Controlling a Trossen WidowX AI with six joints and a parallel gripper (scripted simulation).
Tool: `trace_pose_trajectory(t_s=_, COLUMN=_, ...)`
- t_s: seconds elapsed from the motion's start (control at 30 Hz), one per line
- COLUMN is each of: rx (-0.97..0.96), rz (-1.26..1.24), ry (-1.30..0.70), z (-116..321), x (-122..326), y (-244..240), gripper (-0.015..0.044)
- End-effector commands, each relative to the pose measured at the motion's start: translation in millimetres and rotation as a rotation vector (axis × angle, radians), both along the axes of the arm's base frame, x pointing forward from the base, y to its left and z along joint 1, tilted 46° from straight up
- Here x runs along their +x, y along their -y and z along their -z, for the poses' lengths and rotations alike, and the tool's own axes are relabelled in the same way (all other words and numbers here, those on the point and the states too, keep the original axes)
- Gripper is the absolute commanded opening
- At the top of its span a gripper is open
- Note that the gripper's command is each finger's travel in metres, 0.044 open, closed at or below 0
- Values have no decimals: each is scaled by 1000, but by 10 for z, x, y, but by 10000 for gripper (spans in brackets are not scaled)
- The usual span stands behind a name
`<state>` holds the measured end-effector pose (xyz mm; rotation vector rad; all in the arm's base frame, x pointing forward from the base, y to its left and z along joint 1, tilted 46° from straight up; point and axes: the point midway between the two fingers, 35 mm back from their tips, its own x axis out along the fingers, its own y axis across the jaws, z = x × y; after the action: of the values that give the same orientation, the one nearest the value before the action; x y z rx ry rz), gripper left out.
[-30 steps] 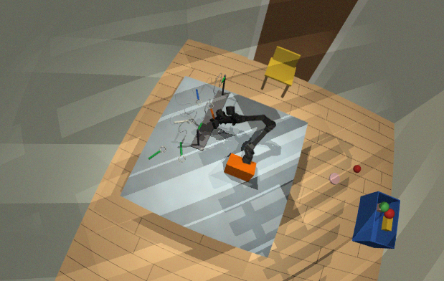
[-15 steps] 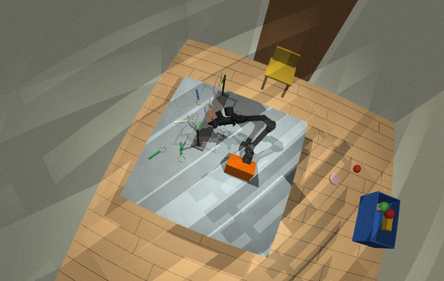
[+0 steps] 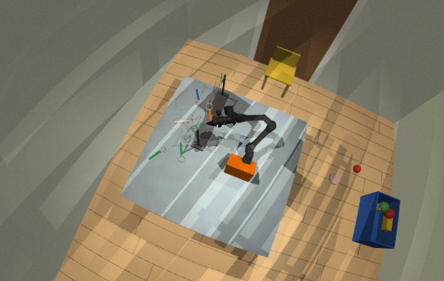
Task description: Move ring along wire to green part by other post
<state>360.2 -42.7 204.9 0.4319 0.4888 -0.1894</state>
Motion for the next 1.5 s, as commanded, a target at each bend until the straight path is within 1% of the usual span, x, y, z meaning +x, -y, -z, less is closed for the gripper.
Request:
trace_pose_trajectory(t_s=0.0, rx=88, rz=-9, ry=24, z=-100, x=32, y=-136, gripper=-150)
trace_pose_trajectory(t_s=0.4, rx=304, rz=-11, ry=64, z=-296, x=78, y=-406, gripper=-150)
trace_pose_trajectory(t_s=0.73, rx=445, rz=-12, ry=90, z=-457, x=104, y=-559, gripper=-150)
trace_pose_trajectory(t_s=1.47, rx=654, rz=-14, ry=128, z=-748, x=134, y=-746, gripper=-150)
